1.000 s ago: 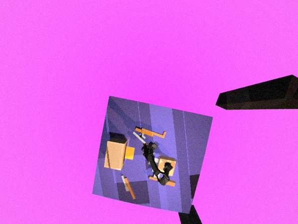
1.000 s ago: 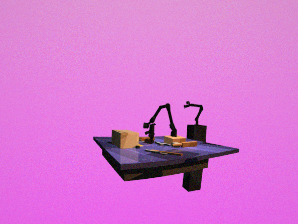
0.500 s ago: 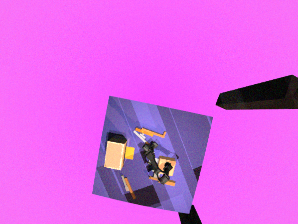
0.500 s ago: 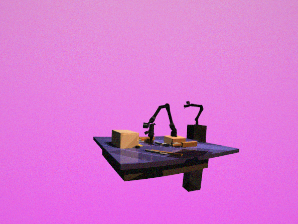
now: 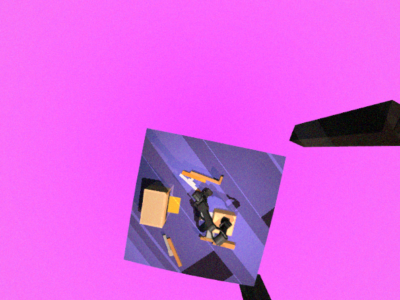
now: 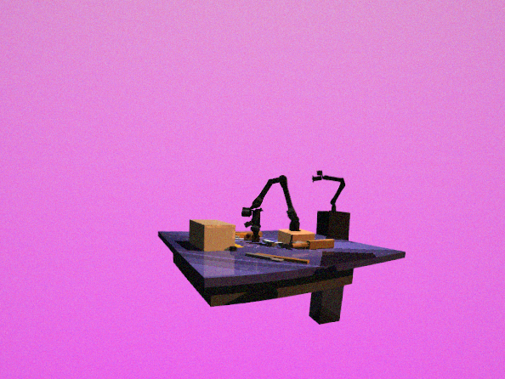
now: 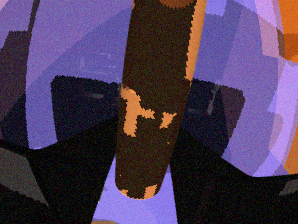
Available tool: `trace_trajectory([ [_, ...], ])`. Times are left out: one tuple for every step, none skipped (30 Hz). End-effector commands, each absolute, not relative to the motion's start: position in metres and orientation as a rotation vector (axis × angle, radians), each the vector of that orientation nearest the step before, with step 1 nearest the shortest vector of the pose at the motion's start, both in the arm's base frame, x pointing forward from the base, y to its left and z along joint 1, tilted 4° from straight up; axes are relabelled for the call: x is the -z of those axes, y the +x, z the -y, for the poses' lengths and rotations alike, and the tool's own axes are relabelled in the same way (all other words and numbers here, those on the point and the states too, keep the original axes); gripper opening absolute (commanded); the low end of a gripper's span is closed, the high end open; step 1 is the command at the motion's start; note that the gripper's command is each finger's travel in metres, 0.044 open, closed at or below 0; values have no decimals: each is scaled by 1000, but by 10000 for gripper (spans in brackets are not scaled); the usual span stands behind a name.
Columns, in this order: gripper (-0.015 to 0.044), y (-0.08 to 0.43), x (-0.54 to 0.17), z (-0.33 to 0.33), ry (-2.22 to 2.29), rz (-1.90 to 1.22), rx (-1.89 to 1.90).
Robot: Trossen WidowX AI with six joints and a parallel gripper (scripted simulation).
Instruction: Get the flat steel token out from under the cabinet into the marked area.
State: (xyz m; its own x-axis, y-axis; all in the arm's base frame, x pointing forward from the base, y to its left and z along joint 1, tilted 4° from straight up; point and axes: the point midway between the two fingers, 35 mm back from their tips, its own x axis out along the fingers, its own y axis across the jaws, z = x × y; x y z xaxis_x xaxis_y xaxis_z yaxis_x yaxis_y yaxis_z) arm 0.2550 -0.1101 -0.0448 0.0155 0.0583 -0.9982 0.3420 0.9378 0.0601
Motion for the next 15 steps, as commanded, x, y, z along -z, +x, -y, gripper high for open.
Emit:
trace_trajectory([
  [0, 255, 44, 115, 326, -1545, 241],
  [0, 255, 44, 115, 326, -1545, 241],
  [0, 255, 44, 116, 326, -1545, 241],
  [0, 255, 44, 116, 326, -1545, 241],
  [0, 256, 44, 116, 326, -1545, 241],
  [0, 256, 44, 117, 326, -1545, 241],
  [0, 256, 44, 117, 326, -1545, 241],
  [0, 256, 44, 117, 326, -1545, 241],
  [0, 256, 44, 118, 326, -1545, 241],
  [0, 256, 44, 118, 326, -1545, 241],
  [0, 256, 45, 118, 326, -1545, 241],
  [0, 256, 45, 119, 326, -1545, 241],
  [0, 256, 45, 119, 326, -1545, 241],
  [0, 256, 45, 120, 326, -1545, 241],
  [0, 256, 45, 120, 326, -1545, 241],
])
